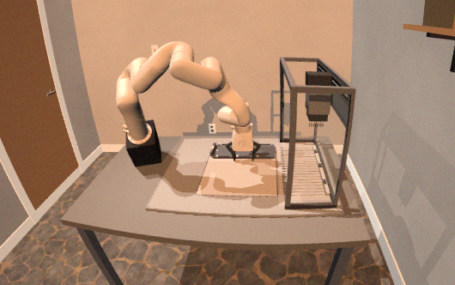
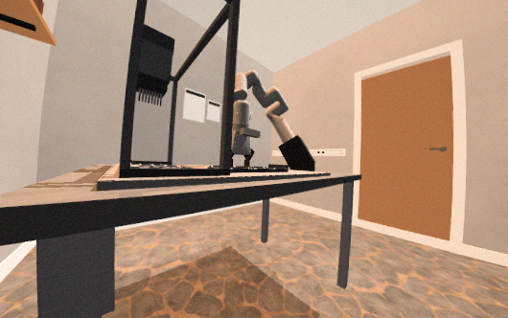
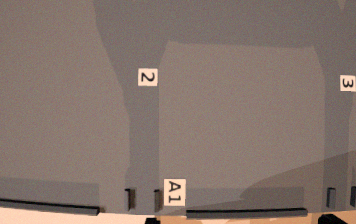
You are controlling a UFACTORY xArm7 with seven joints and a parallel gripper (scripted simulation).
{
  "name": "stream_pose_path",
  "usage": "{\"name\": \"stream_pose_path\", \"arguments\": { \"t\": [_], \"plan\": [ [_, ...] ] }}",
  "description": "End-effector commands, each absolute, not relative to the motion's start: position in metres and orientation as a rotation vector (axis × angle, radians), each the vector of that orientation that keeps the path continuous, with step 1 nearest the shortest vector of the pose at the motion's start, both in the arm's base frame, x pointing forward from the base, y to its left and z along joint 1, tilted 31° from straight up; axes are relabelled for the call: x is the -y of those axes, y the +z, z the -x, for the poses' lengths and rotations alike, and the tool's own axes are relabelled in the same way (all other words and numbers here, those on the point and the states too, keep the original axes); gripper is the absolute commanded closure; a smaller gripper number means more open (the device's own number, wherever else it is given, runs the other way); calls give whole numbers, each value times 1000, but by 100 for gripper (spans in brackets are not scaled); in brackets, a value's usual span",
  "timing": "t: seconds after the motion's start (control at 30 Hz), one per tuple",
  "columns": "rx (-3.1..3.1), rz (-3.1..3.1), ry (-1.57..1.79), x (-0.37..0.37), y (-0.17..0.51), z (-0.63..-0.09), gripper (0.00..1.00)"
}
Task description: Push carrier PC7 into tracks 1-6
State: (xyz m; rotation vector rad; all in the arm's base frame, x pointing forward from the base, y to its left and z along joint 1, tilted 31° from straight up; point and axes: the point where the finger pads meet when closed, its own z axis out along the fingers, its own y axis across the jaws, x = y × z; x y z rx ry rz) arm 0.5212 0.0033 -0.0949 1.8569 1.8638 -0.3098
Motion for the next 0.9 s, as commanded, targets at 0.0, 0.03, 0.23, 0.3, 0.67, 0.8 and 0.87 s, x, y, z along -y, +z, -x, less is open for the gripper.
{"name": "stream_pose_path", "arguments": {
  "t": [0.0, 0.03, 0.23, 0.3, 0.67, 0.8, 0.87],
  "plan": [
    [-1863, -1856, -305, -3, -93, -523, 0],
    [-1863, -1856, -305, -3, -93, -523, 0],
    [-1863, -1856, -305, 1, -91, -522, 0],
    [-1863, -1856, -305, 2, -90, -522, 0],
    [-1863, -1856, -305, 0, -86, -521, 0],
    [-1863, -1856, -305, -4, -80, -520, 0],
    [-1863, -1856, -305, -5, -77, -520, 0]
  ]
}}
